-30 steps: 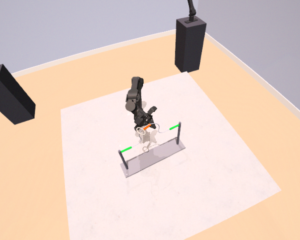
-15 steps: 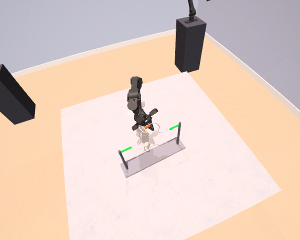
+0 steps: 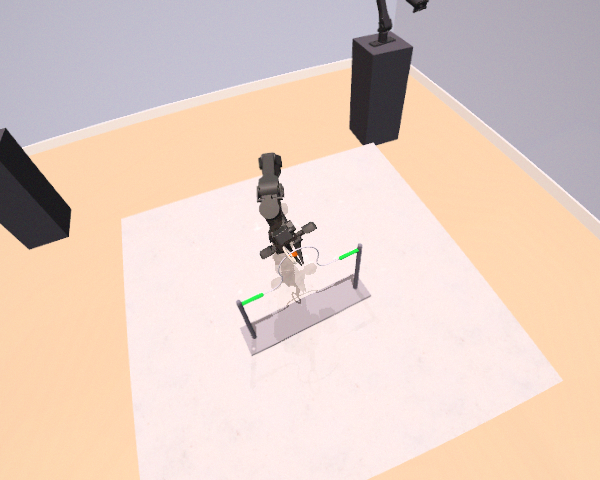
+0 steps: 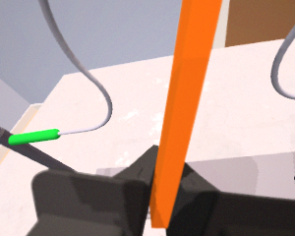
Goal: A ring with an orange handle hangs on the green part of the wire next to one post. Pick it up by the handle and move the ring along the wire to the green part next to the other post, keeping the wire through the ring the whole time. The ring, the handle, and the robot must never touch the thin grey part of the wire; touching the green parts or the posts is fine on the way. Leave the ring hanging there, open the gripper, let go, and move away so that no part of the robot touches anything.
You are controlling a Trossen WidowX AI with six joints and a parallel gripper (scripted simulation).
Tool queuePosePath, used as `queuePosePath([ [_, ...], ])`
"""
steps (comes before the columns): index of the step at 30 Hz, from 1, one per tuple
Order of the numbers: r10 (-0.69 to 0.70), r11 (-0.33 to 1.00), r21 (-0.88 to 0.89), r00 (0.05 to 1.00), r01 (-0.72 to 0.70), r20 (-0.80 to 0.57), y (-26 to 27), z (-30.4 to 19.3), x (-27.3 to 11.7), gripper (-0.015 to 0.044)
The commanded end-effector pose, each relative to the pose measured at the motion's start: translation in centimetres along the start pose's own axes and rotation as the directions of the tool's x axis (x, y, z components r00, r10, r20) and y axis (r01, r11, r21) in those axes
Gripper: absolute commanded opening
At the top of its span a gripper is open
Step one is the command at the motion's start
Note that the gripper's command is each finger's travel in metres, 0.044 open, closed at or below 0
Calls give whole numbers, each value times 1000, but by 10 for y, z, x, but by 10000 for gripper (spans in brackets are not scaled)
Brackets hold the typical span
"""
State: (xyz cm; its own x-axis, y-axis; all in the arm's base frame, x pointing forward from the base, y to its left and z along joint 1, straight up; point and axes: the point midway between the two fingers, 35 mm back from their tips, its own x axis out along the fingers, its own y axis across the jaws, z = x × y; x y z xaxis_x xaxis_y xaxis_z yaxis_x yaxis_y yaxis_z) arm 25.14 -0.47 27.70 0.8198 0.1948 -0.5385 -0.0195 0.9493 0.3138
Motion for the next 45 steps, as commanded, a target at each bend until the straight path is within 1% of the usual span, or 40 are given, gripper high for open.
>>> queuePosePath([
  [1,-34,998,-53,999,35,16,-2,1,-1,-150],
  [12,-134,971,-195,990,141,49,-12,3,-1,-150],
  [23,-222,913,-329,970,241,95,-21,5,-2,-150],
  [45,-362,715,-558,906,420,219,-38,14,-6,-150],
])
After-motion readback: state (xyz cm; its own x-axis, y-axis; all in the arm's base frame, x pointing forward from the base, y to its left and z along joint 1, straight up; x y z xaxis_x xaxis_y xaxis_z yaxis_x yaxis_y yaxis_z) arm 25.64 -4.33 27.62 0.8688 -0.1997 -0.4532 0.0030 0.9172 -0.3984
